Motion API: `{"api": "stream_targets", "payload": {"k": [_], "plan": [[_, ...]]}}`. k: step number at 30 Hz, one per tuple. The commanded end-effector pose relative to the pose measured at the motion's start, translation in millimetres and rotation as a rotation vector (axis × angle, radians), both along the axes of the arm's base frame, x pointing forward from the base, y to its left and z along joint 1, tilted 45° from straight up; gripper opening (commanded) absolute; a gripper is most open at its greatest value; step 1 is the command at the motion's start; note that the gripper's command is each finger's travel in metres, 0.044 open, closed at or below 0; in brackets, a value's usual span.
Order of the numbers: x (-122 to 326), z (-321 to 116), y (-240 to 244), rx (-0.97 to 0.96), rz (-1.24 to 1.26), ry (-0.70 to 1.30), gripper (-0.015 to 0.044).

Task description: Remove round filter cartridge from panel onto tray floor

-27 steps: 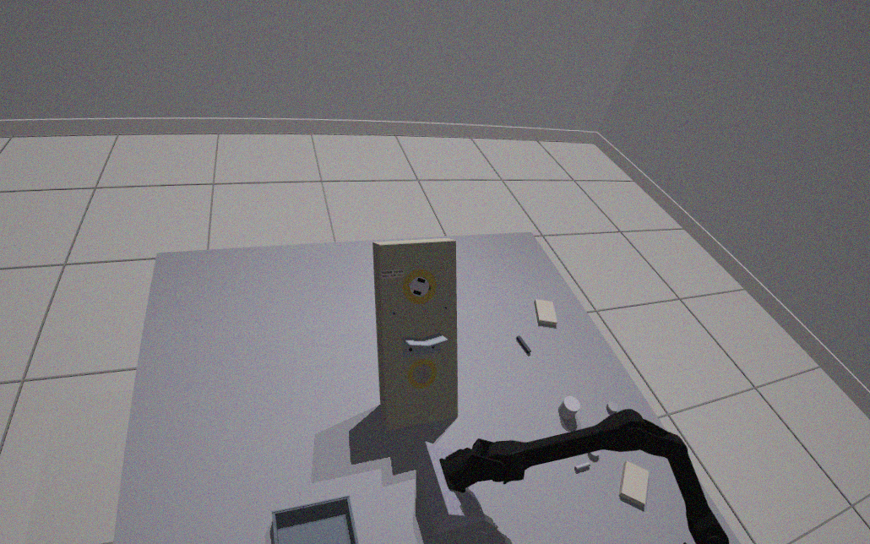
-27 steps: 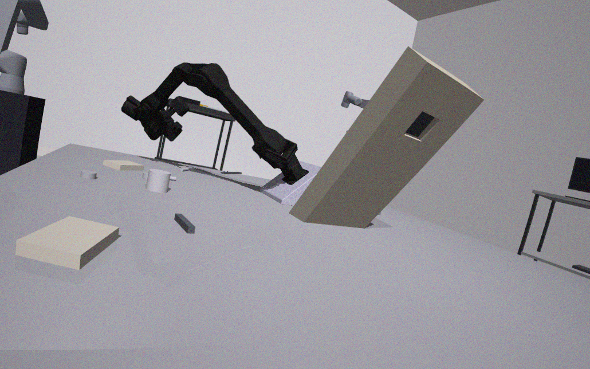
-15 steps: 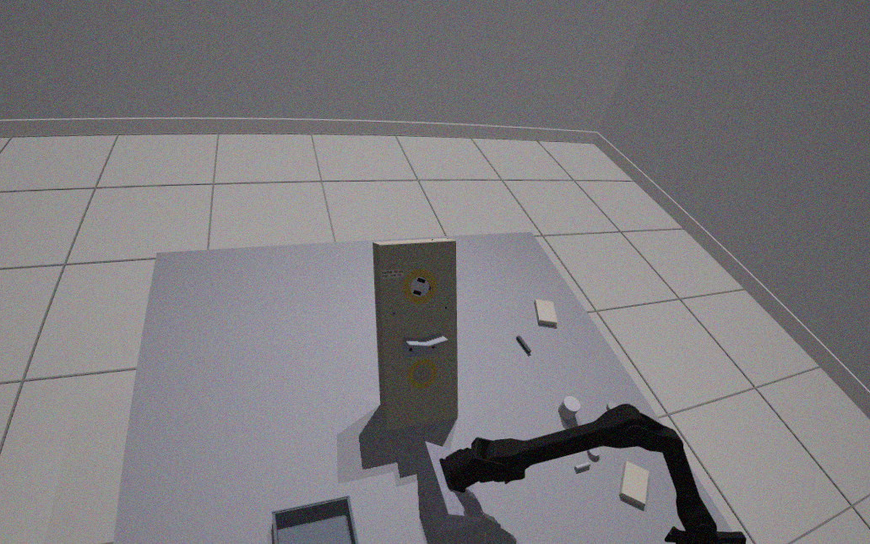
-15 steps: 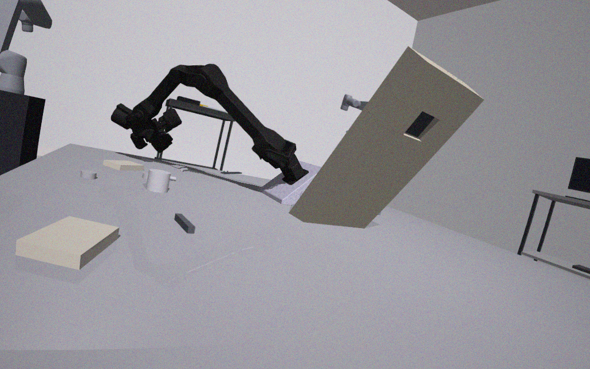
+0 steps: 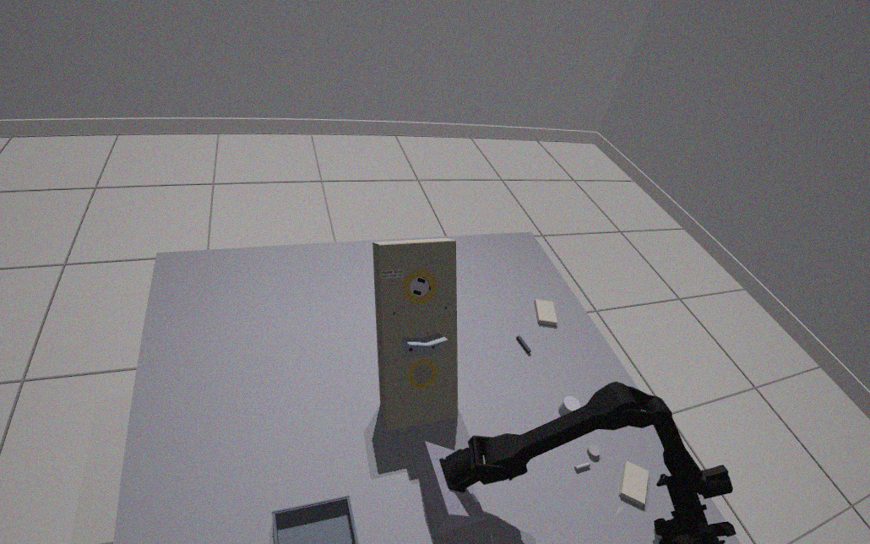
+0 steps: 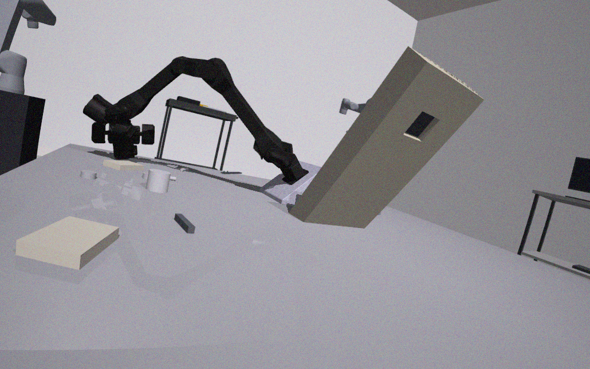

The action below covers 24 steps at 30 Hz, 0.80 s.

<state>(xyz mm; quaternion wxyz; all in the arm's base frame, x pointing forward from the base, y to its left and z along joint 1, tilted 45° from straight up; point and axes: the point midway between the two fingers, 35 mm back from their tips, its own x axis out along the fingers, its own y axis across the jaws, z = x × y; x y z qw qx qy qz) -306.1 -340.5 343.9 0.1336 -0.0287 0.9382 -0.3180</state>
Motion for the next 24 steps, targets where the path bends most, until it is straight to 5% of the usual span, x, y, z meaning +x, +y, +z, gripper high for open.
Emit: {"api": "stream_targets", "payload": {"k": [1, 24], "plan": [[32.3, 12.9, -20.4, -0.158, 0.088, -0.014, 0.0113], [275.3, 66.4, -82.6, -0.887, 0.627, -0.442, 0.0113]]}}
